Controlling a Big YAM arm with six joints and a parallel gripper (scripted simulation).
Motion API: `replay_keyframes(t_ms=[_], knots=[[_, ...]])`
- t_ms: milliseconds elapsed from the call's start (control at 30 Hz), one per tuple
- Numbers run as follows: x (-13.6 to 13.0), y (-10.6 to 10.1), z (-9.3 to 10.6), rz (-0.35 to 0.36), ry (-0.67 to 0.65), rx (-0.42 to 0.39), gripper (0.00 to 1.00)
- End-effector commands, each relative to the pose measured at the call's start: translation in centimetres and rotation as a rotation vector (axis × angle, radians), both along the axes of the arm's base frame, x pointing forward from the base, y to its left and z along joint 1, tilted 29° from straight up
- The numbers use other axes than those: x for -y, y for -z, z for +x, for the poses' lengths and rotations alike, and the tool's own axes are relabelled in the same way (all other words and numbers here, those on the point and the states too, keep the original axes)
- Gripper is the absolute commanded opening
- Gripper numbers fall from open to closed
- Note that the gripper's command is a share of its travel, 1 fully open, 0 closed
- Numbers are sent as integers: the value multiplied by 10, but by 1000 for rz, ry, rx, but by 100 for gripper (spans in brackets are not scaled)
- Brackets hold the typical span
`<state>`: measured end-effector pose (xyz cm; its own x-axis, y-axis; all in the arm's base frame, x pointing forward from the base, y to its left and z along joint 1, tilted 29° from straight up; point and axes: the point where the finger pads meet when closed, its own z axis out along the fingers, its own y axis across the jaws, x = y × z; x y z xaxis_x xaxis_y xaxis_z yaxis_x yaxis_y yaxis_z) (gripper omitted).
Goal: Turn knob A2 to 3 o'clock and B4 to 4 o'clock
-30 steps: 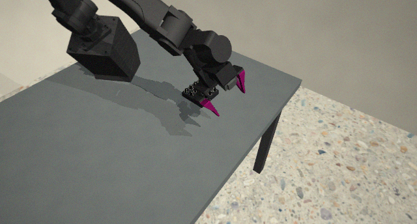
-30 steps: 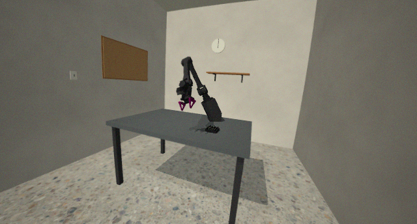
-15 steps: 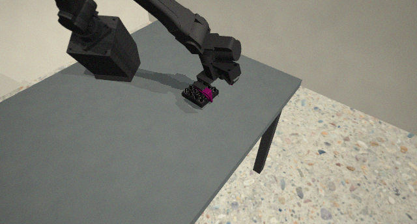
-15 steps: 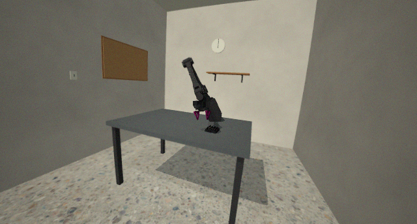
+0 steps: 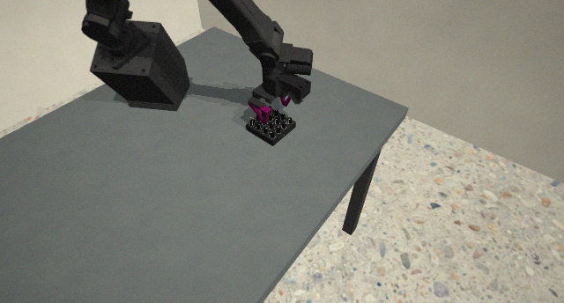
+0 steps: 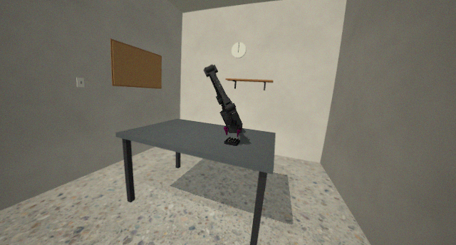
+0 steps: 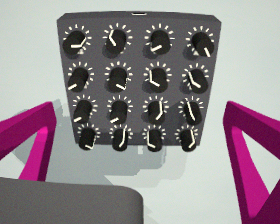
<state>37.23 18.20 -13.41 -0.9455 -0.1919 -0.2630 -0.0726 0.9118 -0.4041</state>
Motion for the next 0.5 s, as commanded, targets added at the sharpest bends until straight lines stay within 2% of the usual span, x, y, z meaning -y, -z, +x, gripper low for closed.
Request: replay_keyframes(t_ms=[0, 33, 100, 200, 233, 467], knots=[[-10, 2, -6, -4, 11, 7, 100], [-17, -12, 1, 17, 11, 35, 100], [-4, -11, 6, 15, 44, 34, 100], [-5, -11, 7, 19, 44, 39, 100], [-17, -11, 0, 21, 10, 37, 100], [-11, -5, -1, 12, 20, 26, 100]])
